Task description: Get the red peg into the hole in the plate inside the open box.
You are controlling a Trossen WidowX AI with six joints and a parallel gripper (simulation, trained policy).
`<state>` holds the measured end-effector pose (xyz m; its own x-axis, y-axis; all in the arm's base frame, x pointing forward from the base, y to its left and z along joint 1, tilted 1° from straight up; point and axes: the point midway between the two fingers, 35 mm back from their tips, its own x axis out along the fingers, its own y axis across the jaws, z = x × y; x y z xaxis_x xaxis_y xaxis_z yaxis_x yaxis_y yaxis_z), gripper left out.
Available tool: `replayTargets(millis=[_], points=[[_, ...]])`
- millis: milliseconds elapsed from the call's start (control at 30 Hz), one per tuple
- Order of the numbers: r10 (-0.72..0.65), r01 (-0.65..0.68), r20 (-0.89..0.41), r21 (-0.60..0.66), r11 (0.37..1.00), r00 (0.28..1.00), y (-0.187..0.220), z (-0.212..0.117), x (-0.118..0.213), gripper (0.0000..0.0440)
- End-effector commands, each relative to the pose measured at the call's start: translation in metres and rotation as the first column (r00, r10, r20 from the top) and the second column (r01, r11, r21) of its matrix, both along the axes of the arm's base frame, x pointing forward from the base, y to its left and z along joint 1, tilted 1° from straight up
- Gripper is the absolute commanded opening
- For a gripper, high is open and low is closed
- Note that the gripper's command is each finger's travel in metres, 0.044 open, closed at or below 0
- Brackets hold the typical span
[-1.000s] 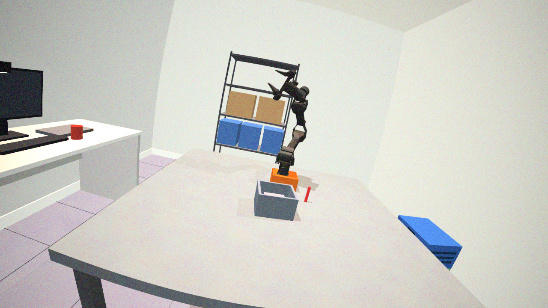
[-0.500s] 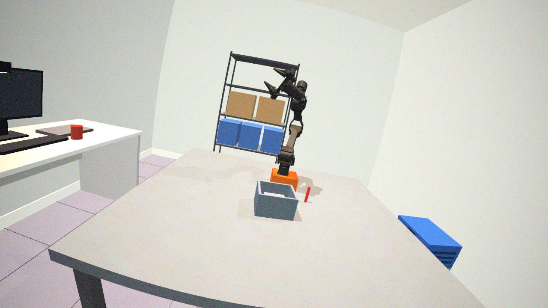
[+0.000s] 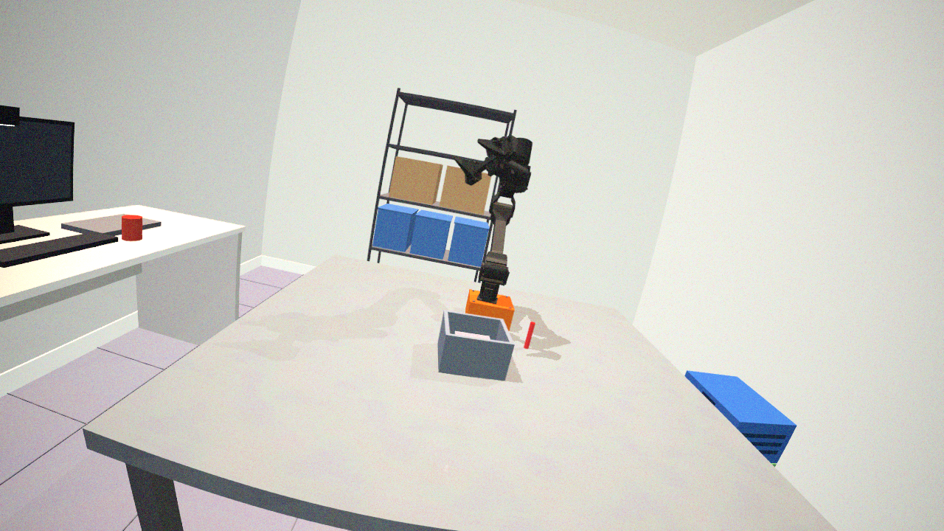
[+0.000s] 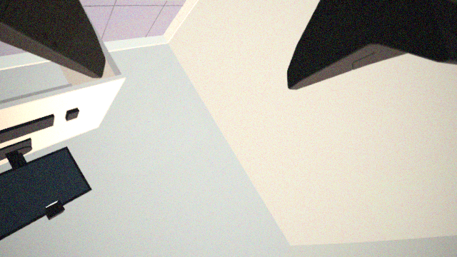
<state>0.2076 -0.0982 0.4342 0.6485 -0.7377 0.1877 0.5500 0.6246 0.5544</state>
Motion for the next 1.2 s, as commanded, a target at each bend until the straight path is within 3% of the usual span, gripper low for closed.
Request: replayTargets(millis=[0,300,633,900,1167], points=[[0.097,-0.096,-0.099,0.019,0.995,0.990,0.018,-0.024,0.029,0.0440],[0.309,-0.283,-0.301,0.126,0.951,0.902,0.065,-0.088,0.072,0.0440],[0.498,-0.385,-0.484,0.318,0.866,0.720,0.117,-0.166,0.086,0.0440],[0.599,-0.350,-0.589,0.490,0.798,0.542,0.152,-0.227,0.070,0.0440],[0.657,-0.210,-0.658,0.630,0.748,0.367,0.177,-0.279,0.036,0.0440]])
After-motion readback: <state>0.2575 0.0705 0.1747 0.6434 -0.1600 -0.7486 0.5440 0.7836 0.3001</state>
